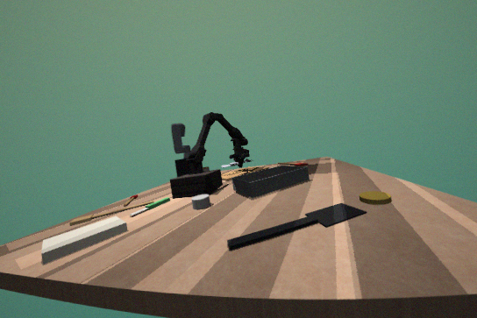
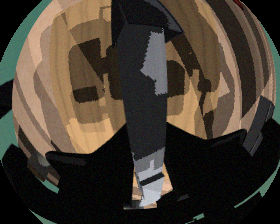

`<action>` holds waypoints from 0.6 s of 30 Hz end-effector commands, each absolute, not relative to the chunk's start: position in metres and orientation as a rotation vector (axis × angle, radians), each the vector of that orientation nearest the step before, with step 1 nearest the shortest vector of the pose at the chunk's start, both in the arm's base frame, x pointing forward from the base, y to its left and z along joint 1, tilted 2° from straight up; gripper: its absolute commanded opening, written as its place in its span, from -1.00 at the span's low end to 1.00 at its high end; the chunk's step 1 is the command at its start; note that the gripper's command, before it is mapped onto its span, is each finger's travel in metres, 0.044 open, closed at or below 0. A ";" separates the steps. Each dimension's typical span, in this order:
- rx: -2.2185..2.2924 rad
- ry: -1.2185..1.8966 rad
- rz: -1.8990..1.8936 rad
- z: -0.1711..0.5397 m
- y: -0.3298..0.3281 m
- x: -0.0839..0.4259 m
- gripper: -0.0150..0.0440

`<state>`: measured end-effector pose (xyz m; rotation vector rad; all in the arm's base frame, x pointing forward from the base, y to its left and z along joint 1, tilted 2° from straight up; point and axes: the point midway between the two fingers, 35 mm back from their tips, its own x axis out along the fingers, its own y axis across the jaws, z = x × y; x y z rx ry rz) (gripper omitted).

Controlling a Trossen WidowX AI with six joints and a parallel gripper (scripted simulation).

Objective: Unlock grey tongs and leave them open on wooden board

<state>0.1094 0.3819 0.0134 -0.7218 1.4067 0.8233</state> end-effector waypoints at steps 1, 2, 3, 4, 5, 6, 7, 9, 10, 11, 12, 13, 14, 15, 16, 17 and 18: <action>-0.722 1.407 0.823 0.013 0.382 0.109 -0.47; -0.722 1.407 0.823 0.013 0.382 0.109 -0.38; -0.722 1.407 0.823 0.013 0.382 0.109 -0.29; -0.722 1.407 0.823 0.013 0.382 0.109 -0.20; -0.722 1.407 0.823 0.013 0.382 0.109 -0.11; -0.722 1.407 0.823 0.013 0.382 0.109 -0.02; -0.722 1.407 0.823 0.013 0.382 0.109 0.07; -0.722 1.407 0.823 0.013 0.382 0.109 0.25; -0.722 1.407 0.823 0.013 0.382 0.109 0.33; -0.722 1.407 0.823 0.013 0.382 0.109 0.42; -0.722 1.407 0.823 0.013 0.382 0.109 0.51; -0.722 1.407 0.823 0.013 0.382 0.109 0.60; -0.722 1.407 0.823 0.013 0.382 0.109 0.69; -0.722 1.407 0.823 0.013 0.382 0.109 0.78; -0.722 1.407 0.823 0.013 0.382 0.109 0.87; -0.722 1.407 0.823 0.013 0.382 0.109 0.96; -0.722 1.407 0.823 0.013 0.382 0.109 1.00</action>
